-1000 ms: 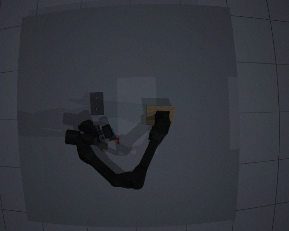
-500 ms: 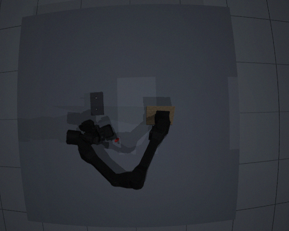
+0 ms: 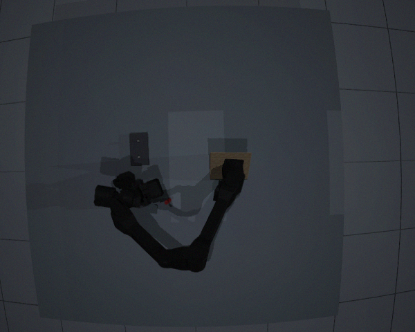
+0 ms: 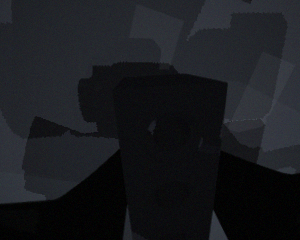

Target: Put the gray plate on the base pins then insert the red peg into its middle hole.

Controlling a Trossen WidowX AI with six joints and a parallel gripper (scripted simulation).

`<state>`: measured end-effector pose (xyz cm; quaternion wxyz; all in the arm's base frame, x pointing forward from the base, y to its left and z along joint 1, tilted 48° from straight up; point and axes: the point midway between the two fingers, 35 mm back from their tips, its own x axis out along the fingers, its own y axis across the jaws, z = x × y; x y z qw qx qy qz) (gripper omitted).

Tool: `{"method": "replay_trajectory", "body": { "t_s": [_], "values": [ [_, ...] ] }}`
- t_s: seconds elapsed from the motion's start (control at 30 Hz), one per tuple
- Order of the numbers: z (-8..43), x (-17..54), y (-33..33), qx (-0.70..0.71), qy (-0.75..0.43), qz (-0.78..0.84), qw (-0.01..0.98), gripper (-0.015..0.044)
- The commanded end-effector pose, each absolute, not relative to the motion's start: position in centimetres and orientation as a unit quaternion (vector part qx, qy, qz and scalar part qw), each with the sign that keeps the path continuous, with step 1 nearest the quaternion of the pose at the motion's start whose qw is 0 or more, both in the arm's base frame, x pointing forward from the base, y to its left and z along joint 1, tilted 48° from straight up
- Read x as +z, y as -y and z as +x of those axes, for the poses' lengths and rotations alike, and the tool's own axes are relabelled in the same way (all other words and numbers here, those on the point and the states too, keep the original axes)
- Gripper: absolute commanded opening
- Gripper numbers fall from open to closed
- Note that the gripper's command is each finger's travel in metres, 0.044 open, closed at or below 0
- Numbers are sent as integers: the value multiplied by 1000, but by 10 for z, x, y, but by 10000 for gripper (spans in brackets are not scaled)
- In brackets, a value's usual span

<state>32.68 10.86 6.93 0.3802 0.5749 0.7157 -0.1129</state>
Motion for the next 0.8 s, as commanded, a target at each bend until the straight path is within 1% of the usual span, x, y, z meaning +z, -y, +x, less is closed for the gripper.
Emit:
{"method": "replay_trajectory", "body": {
  "t_s": [0.0,0.77],
  "values": [
    [332,77,-98,-112,-712,576,386,0],
    [337,121,-41,-116,-712,575,387,0]
  ]
}}
